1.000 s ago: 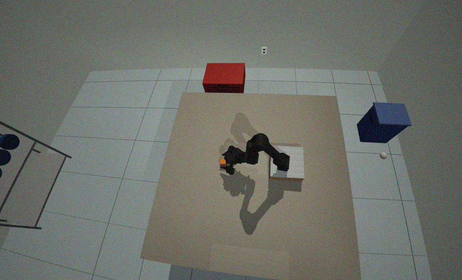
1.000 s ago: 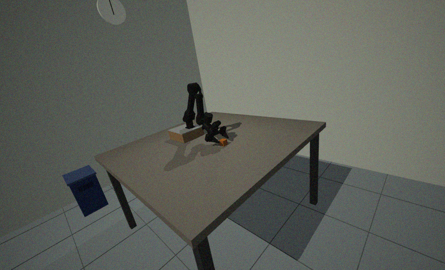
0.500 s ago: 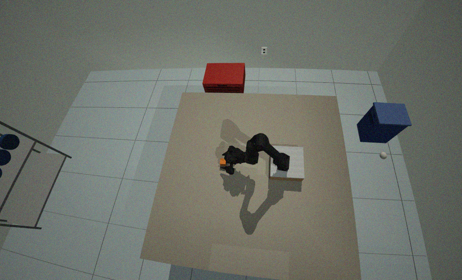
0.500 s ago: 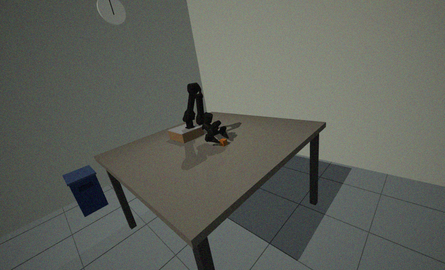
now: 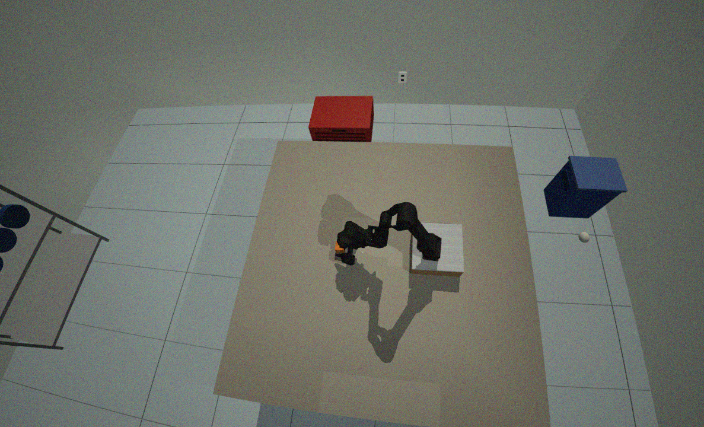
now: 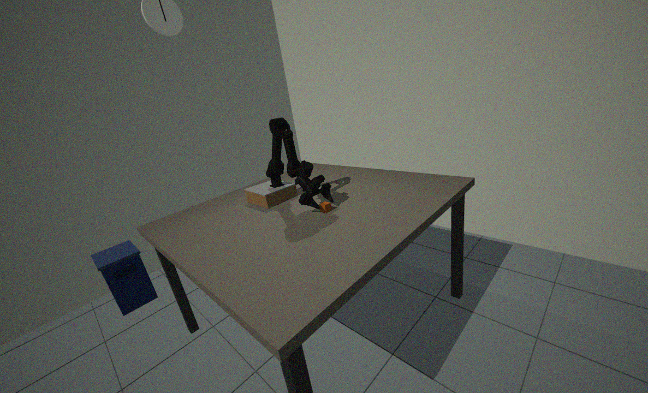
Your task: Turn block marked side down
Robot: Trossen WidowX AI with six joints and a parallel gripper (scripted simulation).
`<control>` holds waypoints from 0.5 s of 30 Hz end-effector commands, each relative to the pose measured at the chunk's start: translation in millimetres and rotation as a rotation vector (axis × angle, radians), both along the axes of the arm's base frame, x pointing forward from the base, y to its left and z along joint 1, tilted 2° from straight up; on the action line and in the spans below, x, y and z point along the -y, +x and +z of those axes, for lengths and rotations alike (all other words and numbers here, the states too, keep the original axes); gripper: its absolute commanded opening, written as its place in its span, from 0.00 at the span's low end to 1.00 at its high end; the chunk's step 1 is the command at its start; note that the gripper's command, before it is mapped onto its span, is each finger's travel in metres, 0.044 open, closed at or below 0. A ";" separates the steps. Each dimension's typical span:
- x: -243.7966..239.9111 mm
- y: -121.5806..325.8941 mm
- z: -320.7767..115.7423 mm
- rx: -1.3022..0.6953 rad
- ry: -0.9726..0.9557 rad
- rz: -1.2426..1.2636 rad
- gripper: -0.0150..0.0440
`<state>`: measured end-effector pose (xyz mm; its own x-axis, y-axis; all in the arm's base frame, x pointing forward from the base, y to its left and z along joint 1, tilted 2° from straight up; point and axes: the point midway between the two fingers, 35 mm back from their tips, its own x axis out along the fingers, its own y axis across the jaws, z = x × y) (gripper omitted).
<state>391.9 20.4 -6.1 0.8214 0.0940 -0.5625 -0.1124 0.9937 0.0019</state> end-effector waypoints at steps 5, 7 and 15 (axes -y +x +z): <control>2.5 -16.4 58.8 -0.315 -0.014 0.001 1.00; 2.5 -22.9 65.7 -0.350 -0.011 0.001 1.00; 2.6 -29.0 67.1 -0.383 -0.010 0.000 1.00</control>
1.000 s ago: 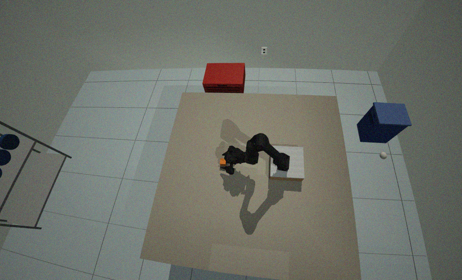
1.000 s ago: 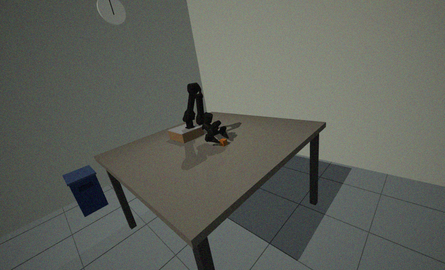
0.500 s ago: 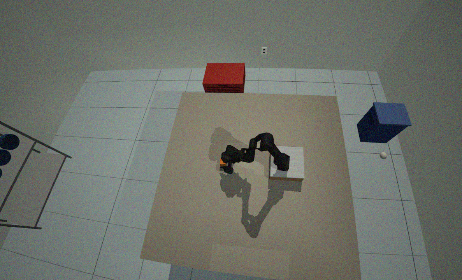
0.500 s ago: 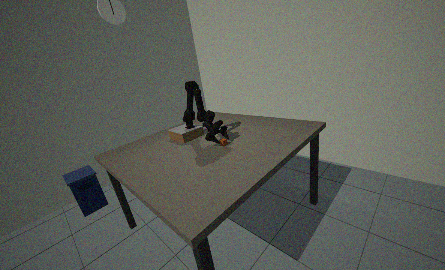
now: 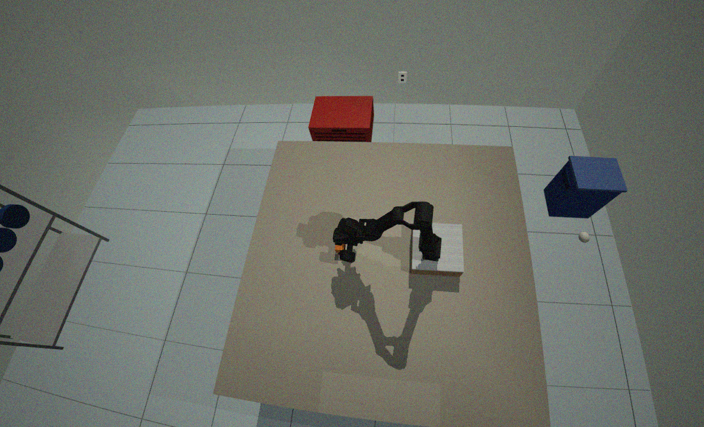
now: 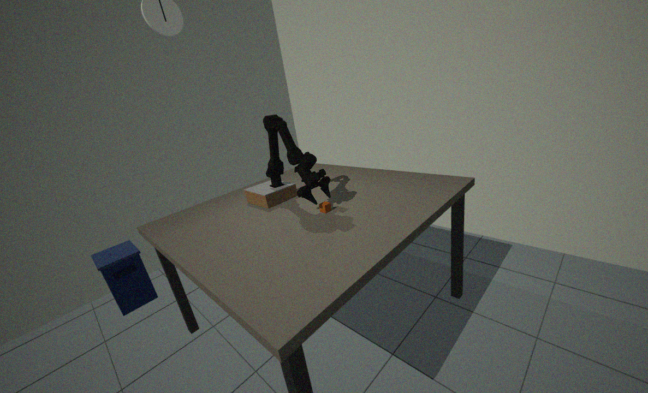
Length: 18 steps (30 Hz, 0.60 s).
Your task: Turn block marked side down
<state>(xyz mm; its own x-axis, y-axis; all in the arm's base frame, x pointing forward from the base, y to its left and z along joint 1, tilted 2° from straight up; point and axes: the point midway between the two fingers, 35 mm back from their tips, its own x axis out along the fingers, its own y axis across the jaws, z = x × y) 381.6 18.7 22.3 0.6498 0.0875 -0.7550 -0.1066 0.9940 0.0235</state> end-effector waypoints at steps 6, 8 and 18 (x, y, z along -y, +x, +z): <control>0.9 -18.8 38.7 -0.123 -0.003 0.003 1.00; 0.9 -18.8 38.7 -0.123 -0.003 0.003 1.00; -0.1 6.8 47.6 -0.356 -0.026 0.007 1.00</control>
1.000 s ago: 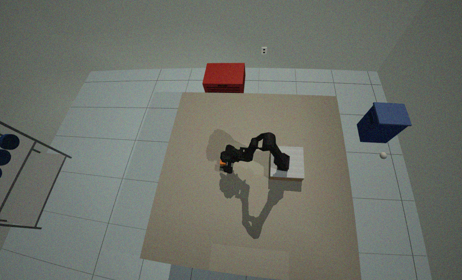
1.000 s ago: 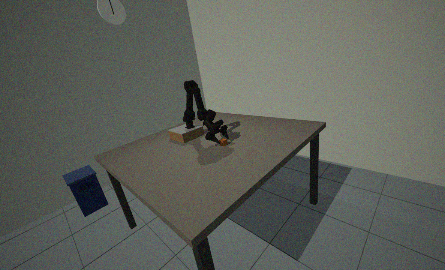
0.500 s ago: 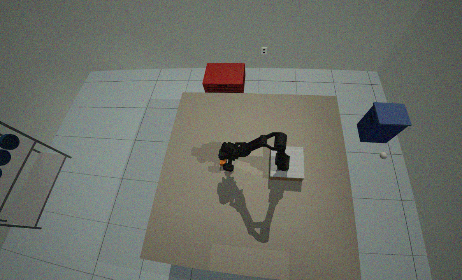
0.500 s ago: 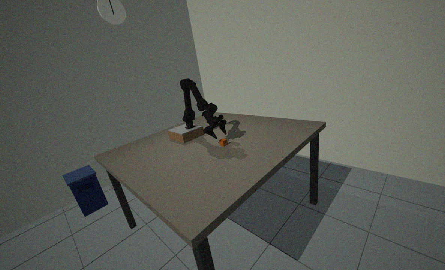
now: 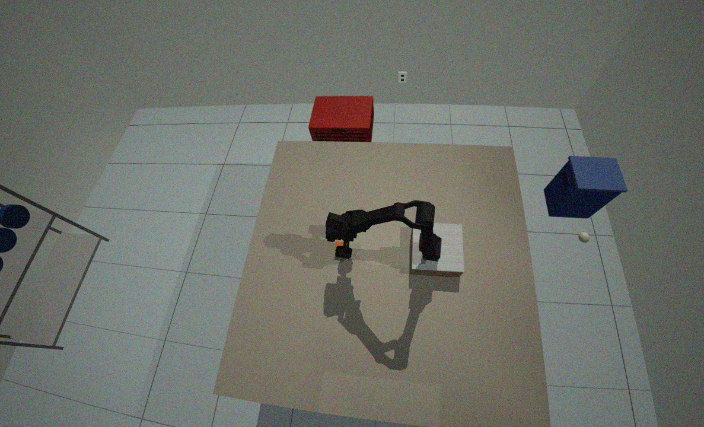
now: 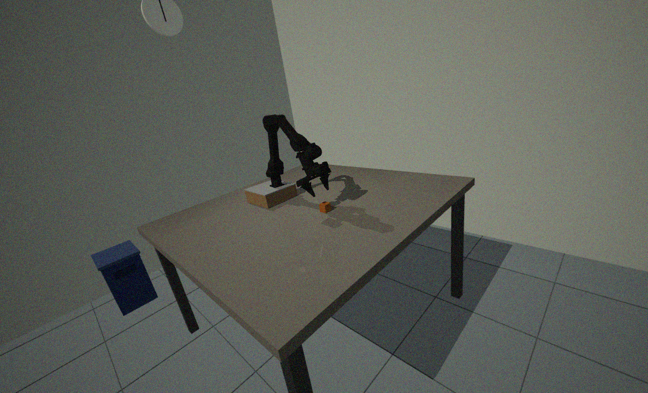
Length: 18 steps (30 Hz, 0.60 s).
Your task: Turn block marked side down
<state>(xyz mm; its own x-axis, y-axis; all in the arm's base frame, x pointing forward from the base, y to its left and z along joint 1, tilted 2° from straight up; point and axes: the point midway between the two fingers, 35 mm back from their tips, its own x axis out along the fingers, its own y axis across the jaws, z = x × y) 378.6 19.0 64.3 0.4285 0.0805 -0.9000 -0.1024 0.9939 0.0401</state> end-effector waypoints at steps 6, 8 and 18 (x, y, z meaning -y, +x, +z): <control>-0.7 20.9 14.5 -0.278 -0.035 0.012 1.00; -1.0 22.7 17.9 -0.340 -0.042 0.015 1.00; -1.4 23.7 17.7 -0.387 -0.047 0.018 1.00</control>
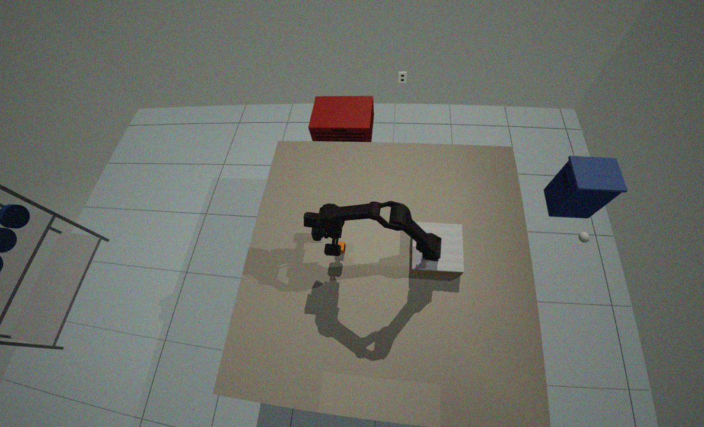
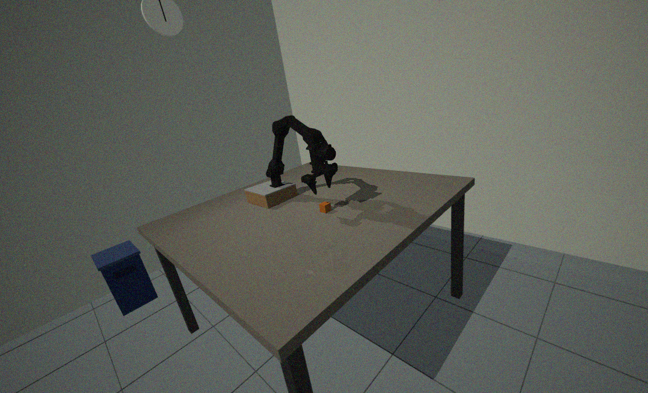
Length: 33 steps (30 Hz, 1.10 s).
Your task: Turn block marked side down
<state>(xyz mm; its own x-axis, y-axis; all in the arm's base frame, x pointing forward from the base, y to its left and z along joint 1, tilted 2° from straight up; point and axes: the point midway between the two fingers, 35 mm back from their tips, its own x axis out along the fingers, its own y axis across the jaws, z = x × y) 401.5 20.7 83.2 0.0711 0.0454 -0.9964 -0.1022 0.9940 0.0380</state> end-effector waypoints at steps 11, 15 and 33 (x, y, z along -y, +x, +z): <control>-2.5 3.1 -46.5 -0.015 -0.006 0.004 1.00; -2.4 3.2 -48.7 -0.015 -0.006 0.004 1.00; -3.6 4.7 -77.1 -0.015 -0.006 0.004 1.00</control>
